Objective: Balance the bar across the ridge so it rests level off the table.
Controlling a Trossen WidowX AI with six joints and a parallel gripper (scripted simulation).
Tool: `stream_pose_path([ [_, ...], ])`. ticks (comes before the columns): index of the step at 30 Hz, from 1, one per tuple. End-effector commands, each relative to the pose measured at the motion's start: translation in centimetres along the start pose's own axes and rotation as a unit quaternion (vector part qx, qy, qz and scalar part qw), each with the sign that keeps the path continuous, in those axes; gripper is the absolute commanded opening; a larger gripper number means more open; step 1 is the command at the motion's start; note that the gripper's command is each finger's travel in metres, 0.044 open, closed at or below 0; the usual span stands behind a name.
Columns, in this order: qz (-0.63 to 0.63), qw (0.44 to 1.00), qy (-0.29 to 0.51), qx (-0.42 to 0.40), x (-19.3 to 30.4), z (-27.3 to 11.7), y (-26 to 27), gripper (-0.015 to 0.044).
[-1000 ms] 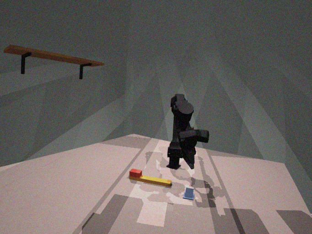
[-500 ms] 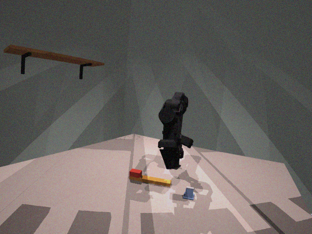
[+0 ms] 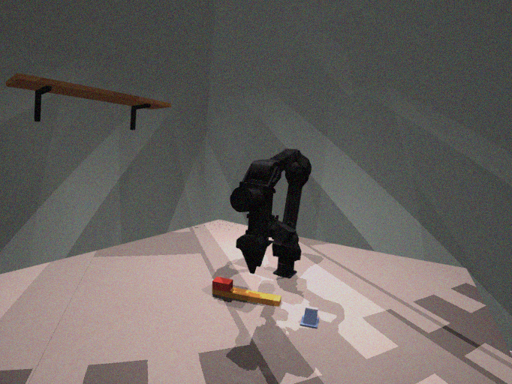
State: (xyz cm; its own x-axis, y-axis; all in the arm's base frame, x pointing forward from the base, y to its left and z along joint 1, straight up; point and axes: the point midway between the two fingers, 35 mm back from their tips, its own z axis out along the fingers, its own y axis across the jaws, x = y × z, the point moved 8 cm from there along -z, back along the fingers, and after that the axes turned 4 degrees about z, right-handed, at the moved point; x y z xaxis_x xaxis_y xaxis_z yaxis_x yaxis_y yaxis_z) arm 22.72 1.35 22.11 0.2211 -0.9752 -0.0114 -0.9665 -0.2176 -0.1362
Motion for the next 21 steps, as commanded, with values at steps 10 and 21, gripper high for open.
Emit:
stream_pose_path([
  [10, 0.001, 0.998, 0.009, -0.056, 1.7, 0.5, 1.0, 0.0315],
  [21, 0.001, 0.998, 0.009, -0.056, 1.8, 6.7, 1.8, 0.0315],
])
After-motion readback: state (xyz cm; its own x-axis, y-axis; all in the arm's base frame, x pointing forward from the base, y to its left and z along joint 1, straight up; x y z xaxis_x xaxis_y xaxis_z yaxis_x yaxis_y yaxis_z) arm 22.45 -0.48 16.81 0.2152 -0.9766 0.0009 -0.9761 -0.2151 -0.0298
